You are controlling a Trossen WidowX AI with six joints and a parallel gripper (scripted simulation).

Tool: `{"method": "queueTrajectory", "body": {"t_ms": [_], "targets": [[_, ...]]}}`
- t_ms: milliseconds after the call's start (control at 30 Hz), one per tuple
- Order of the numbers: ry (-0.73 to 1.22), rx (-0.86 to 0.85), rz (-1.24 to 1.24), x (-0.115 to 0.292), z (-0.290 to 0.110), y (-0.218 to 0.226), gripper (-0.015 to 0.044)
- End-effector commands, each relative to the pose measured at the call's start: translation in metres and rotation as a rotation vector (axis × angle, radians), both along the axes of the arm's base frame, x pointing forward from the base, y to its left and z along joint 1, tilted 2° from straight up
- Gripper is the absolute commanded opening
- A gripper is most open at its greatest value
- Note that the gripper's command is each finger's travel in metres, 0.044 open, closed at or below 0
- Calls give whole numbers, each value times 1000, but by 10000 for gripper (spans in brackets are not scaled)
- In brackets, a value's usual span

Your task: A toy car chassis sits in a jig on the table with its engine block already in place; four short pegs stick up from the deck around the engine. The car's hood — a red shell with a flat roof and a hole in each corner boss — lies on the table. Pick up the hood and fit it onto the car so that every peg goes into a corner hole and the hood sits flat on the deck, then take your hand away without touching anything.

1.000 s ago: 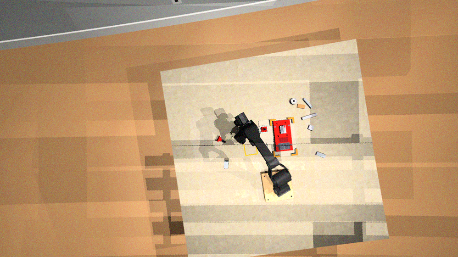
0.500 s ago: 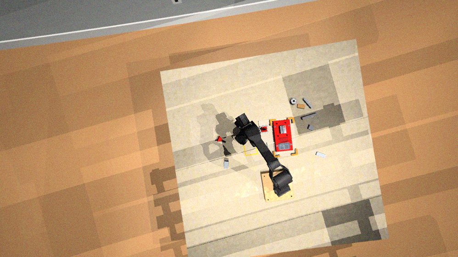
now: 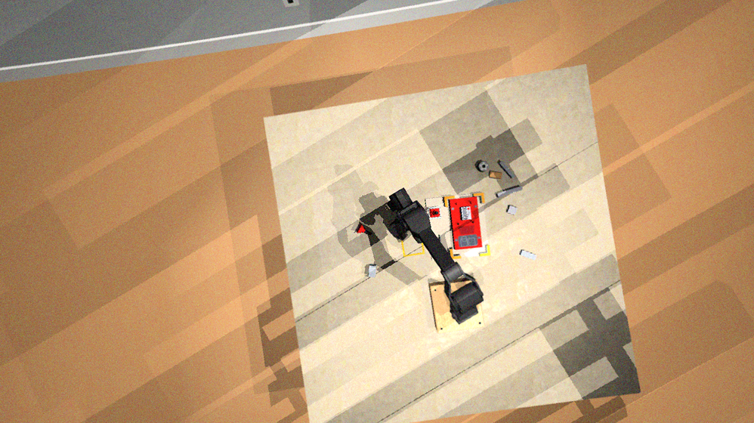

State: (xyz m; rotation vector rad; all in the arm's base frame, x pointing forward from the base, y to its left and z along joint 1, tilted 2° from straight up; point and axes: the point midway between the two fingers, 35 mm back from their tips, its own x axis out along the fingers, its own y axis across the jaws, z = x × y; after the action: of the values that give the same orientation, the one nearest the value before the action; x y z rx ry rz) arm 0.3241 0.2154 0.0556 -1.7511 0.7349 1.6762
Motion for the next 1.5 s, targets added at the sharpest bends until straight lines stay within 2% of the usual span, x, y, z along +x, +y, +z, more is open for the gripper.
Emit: {"method": "queueTrajectory", "body": {"t_ms": [0, 867, 1000, 1233, 1467], "targets": [[-2, -2, 5, -1, 0, -2, 0], [-2, -3, 5, -10, 1, -10, 0], [-2, -3, 5, -9, 20, -8, 0], [-2, -3, 5, -13, 77, -9, 0], [-12, 8, 6, -11, 77, -7, 0]]}}
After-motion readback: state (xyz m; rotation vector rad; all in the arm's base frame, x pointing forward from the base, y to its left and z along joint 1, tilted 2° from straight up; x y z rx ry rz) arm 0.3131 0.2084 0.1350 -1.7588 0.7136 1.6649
